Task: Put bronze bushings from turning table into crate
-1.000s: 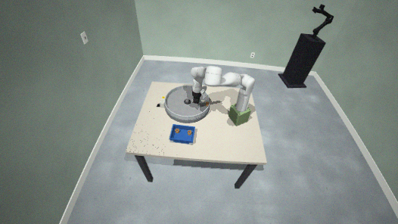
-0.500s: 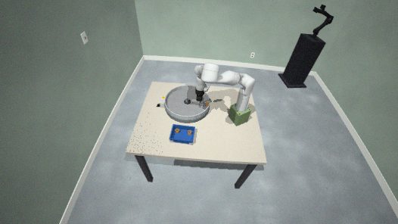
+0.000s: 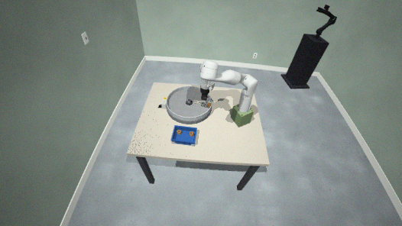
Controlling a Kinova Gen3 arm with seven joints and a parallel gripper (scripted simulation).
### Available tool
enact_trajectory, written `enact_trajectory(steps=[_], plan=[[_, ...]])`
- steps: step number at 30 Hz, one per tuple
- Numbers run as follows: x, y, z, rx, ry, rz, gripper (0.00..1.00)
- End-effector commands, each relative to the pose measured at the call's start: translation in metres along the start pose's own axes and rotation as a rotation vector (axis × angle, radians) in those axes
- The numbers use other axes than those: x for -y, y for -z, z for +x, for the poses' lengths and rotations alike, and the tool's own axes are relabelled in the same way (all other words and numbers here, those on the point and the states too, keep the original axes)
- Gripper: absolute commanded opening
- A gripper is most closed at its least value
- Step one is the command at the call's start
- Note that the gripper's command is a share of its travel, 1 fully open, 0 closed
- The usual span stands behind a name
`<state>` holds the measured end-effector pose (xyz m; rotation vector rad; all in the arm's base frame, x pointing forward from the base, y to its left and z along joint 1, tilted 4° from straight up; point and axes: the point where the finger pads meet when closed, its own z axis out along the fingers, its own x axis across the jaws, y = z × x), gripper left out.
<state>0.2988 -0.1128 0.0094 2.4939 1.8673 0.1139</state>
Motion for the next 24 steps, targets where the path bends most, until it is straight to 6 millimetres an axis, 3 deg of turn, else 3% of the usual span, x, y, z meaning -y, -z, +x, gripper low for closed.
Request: enact_trajectory(steps=[1, 2, 14, 19, 24], plan=[[0.017, 0.0, -0.027, 0.001, -0.026, 0.003, 0.4], [0.023, 0.0, -0.037, 0.001, -0.022, 0.003, 0.4], [0.023, 0.0, -0.037, 0.001, -0.022, 0.003, 0.4], [0.024, -0.018, -0.037, 0.001, -0.023, 0.003, 0.4], [0.024, -0.018, -0.037, 0.001, -0.023, 0.003, 0.4]])
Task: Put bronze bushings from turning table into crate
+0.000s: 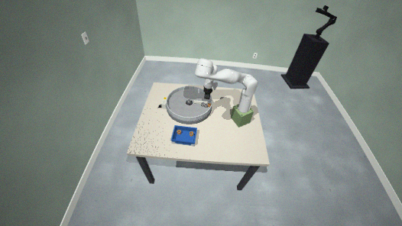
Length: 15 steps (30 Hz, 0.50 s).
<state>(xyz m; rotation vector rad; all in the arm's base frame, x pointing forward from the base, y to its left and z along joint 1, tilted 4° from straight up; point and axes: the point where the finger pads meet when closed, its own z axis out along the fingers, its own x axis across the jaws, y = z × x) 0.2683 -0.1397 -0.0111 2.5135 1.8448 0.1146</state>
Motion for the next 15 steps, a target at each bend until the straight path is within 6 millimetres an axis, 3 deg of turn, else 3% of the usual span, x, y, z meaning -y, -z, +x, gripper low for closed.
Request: enact_trajectory(steps=[1, 7, 12, 15], plan=[[0.001, 0.0, -0.002, 0.002, -0.003, 0.002, 0.4], [0.001, 0.0, -0.002, 0.002, -0.003, 0.002, 0.4], [0.001, -0.018, -0.002, 0.002, -0.006, 0.002, 0.4], [0.001, -0.018, -0.002, 0.002, -0.006, 0.002, 0.4]])
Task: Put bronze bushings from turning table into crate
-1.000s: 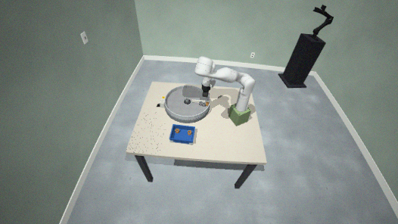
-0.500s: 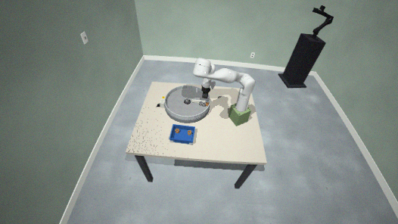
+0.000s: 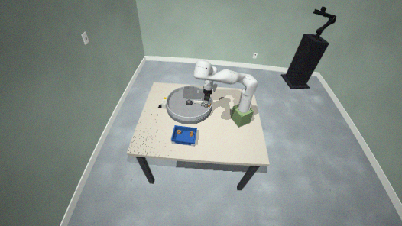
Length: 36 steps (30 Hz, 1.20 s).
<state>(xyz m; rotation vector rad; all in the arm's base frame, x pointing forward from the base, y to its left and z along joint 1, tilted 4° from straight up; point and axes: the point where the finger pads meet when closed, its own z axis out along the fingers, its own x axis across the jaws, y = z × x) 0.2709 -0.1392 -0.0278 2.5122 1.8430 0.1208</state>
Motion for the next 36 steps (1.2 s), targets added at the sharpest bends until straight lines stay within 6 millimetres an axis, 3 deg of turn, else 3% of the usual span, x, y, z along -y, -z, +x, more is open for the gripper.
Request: enact_trajectory(steps=[1, 36], plan=[[0.0023, -0.0013, -0.0029, 0.005, -0.005, 0.006, 0.4], [0.0025, -0.0097, -0.0031, 0.005, -0.006, 0.006, 0.4]])
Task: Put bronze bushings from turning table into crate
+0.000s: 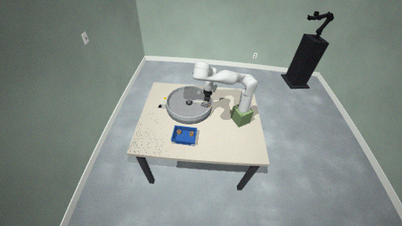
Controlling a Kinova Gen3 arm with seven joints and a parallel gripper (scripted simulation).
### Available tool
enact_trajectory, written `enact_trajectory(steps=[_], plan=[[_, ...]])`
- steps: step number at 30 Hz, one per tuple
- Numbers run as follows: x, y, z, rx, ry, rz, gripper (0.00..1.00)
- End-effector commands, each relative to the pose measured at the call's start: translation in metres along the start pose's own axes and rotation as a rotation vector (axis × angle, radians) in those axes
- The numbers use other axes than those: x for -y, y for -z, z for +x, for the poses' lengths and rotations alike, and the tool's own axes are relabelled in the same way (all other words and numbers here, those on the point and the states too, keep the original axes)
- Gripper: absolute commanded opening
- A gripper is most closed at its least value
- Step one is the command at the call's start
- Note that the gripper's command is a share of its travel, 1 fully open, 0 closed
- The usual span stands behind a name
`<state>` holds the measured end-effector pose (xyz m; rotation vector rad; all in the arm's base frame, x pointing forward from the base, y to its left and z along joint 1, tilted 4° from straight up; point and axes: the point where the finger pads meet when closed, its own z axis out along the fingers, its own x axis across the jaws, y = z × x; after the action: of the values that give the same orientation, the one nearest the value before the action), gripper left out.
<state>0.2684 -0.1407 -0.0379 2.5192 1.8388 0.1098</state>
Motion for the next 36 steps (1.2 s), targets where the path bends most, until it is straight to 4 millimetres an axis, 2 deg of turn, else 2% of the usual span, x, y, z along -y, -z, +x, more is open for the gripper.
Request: enact_trajectory(steps=[1, 36], plan=[[-0.0001, 0.0002, -0.0004, 0.0, -0.001, 0.0, 0.4], [-0.0001, -0.0088, -0.0004, 0.0, -0.001, -0.001, 0.4]])
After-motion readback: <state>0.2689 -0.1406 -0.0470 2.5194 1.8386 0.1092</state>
